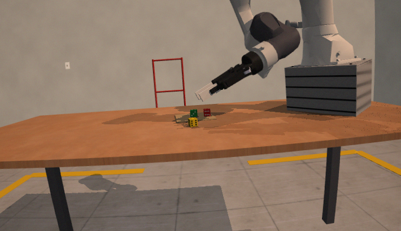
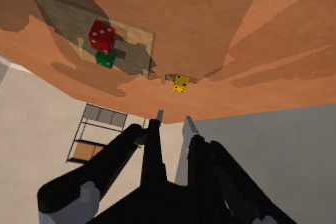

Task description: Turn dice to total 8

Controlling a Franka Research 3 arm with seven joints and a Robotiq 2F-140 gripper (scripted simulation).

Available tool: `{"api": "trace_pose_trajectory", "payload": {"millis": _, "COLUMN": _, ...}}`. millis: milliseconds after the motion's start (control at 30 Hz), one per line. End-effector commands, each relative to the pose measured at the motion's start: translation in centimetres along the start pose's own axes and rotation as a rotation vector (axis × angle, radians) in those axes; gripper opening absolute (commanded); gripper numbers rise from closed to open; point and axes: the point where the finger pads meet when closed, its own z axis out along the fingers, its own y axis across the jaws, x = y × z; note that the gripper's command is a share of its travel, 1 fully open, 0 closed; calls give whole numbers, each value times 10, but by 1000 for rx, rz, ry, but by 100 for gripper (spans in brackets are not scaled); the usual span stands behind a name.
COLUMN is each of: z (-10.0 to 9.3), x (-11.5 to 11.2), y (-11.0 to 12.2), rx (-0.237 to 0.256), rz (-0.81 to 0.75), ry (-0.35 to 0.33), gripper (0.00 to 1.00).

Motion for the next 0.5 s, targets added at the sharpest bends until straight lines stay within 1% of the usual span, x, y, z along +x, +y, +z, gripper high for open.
{"api": "trace_pose_trajectory", "payload": {"millis": 0, "z": -4, "x": -1, "y": 0, "rx": 0, "rz": 23, "ry": 18, "gripper": 25}}
{"api": "trace_pose_trajectory", "payload": {"millis": 333, "z": -6, "x": -10, "y": 0, "rx": -2, "rz": 27, "ry": 10, "gripper": 25}}
{"api": "trace_pose_trajectory", "payload": {"millis": 400, "z": -4, "x": -17, "y": -1, "rx": -8, "rz": 36, "ry": -7, "gripper": 25}}
{"api": "trace_pose_trajectory", "payload": {"millis": 467, "z": -1, "x": -31, "y": -2, "rx": -20, "rz": 52, "ry": -37, "gripper": 25}}
